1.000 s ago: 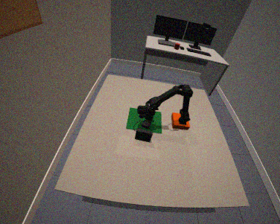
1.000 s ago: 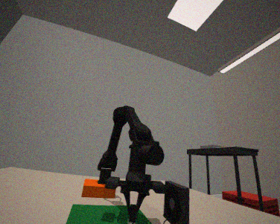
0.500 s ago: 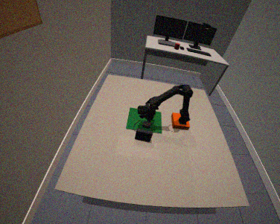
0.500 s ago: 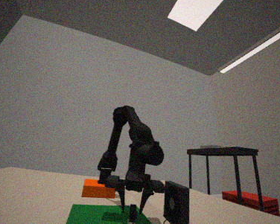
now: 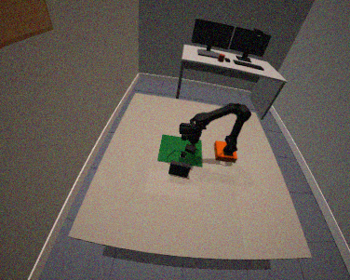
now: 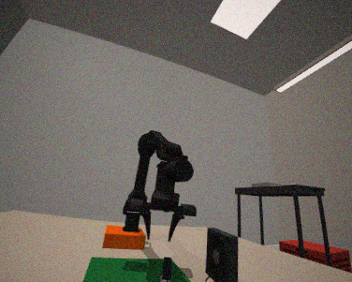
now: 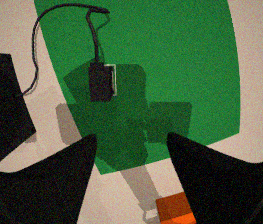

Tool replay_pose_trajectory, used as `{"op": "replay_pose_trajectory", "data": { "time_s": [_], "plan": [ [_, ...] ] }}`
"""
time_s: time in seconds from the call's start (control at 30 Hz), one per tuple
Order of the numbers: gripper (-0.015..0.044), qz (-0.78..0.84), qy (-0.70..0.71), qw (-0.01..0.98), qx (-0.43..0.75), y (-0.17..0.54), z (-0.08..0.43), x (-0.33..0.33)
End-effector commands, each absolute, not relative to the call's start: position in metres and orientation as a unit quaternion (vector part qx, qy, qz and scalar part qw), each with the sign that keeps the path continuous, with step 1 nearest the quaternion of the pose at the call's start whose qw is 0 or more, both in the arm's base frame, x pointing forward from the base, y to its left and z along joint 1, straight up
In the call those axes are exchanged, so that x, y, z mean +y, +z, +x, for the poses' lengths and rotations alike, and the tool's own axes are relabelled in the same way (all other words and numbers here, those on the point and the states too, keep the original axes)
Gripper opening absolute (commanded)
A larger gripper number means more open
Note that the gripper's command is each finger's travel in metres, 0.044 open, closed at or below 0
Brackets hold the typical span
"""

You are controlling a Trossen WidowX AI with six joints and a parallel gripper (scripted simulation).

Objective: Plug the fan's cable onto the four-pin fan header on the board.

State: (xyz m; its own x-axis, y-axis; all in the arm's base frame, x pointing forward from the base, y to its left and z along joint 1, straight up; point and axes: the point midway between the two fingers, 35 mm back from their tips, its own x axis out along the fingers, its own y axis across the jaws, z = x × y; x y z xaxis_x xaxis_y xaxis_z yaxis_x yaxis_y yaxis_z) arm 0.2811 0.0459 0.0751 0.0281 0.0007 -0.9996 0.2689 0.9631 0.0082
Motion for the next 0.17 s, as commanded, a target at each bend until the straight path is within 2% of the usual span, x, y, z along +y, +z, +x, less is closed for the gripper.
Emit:
{"op": "replay_pose_trajectory", "data": {
  "time_s": [0.0,0.13],
  "plan": [
    [0.026,0.098,-0.095,0.709,0.692,0.074,0.237,0.028],
    [0.026,0.097,-0.095,0.708,0.693,0.068,0.206,0.018]
  ]
}}
